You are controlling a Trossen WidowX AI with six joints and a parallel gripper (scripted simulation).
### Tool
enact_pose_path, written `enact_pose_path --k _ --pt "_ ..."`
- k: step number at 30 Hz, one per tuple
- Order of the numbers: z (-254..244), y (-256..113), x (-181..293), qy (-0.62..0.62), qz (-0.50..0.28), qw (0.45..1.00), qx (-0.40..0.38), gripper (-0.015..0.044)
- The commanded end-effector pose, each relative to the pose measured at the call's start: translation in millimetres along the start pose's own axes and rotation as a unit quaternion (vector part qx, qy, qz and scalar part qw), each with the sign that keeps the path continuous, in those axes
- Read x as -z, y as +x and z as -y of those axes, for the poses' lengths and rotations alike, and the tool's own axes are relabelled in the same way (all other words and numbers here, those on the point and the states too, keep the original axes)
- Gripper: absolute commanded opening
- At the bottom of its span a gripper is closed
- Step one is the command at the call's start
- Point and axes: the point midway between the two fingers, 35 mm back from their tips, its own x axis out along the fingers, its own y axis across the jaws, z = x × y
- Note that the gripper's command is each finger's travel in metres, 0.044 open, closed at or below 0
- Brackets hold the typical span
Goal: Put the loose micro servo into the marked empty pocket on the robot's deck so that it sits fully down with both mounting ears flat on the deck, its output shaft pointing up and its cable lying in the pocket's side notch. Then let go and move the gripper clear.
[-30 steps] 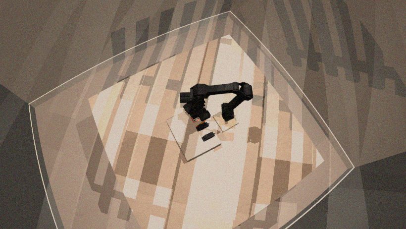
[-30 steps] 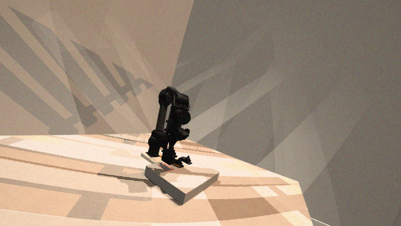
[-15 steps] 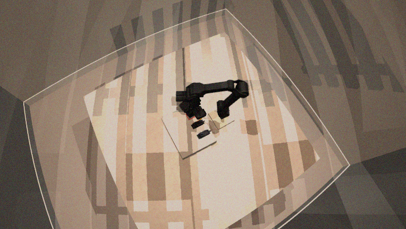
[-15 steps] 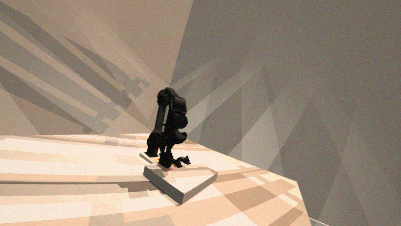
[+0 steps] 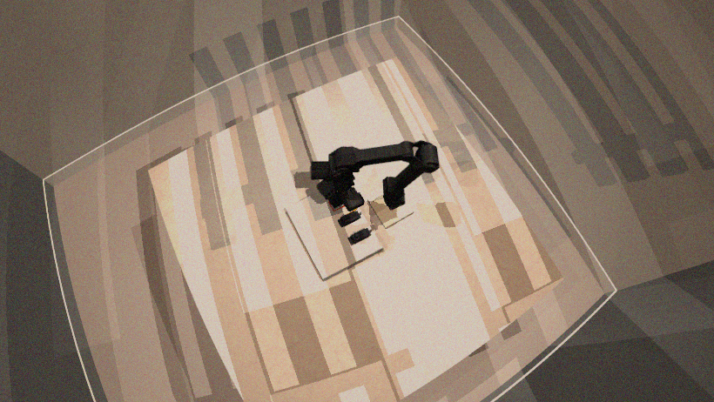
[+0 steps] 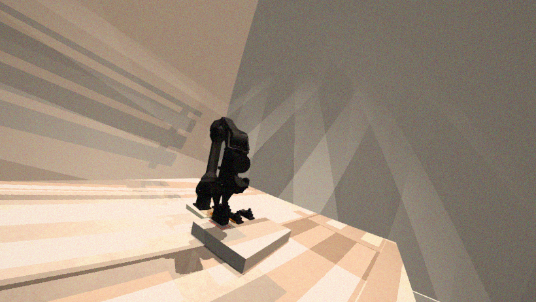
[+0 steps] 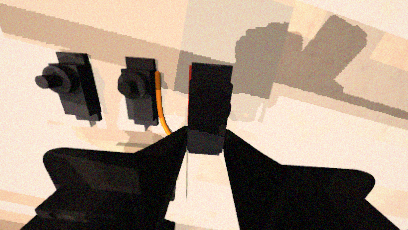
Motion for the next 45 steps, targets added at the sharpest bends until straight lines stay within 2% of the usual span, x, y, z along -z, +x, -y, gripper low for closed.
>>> enact_pose_path --k 1,45 --pt "0 4 0 0.0 0.001 1.0 -0.002 0.0" --pt "-1 38 0 0.0 0.001 1.0 -0.002 0.0"
